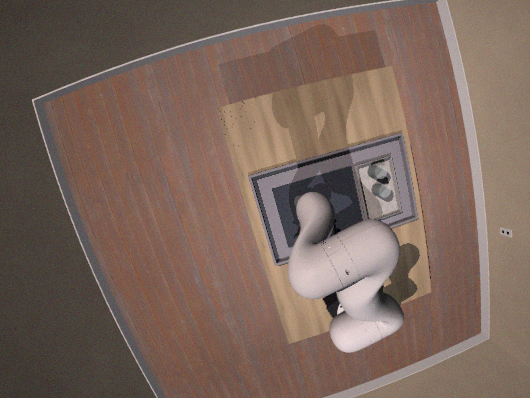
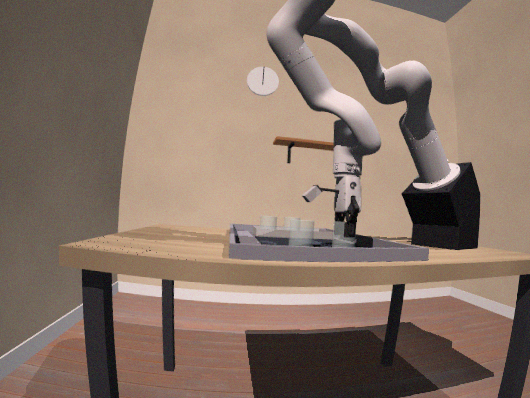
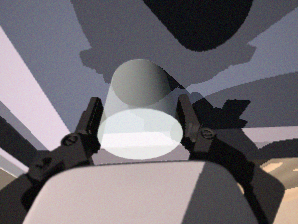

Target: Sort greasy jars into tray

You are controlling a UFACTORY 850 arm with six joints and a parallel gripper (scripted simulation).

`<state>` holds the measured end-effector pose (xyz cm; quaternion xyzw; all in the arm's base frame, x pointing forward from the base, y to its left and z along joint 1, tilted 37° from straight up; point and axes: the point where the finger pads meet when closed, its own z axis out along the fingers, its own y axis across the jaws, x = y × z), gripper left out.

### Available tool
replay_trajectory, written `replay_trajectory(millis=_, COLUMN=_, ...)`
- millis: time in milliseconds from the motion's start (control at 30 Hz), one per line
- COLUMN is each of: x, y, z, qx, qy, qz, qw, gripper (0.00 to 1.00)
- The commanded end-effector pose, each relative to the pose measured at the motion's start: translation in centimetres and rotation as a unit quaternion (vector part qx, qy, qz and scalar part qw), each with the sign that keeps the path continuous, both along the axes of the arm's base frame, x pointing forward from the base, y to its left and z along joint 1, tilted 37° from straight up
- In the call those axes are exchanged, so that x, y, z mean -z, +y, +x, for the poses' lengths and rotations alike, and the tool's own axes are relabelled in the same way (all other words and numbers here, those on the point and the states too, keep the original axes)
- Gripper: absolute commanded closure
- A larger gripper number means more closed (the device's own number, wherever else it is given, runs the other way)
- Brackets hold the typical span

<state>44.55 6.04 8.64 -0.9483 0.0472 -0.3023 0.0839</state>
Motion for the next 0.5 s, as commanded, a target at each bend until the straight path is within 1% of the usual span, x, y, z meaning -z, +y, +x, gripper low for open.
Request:
replay_trajectory(millis=0, x=-0.02, y=0.00, z=0.00, qx=0.000, qy=0.000, qz=0.000, qw=1.000, gripper=0.16)
replay_trajectory(millis=233, x=-0.02, y=0.00, z=0.00, qx=0.000, qy=0.000, qz=0.000, qw=1.000, gripper=0.16)
replay_trajectory(millis=267, x=-0.02, y=0.00, z=0.00, qx=0.000, qy=0.000, qz=0.000, qw=1.000, gripper=0.19)
replay_trajectory(millis=467, x=-0.02, y=0.00, z=0.00, qx=0.000, qy=0.000, qz=0.000, qw=1.000, gripper=0.19)
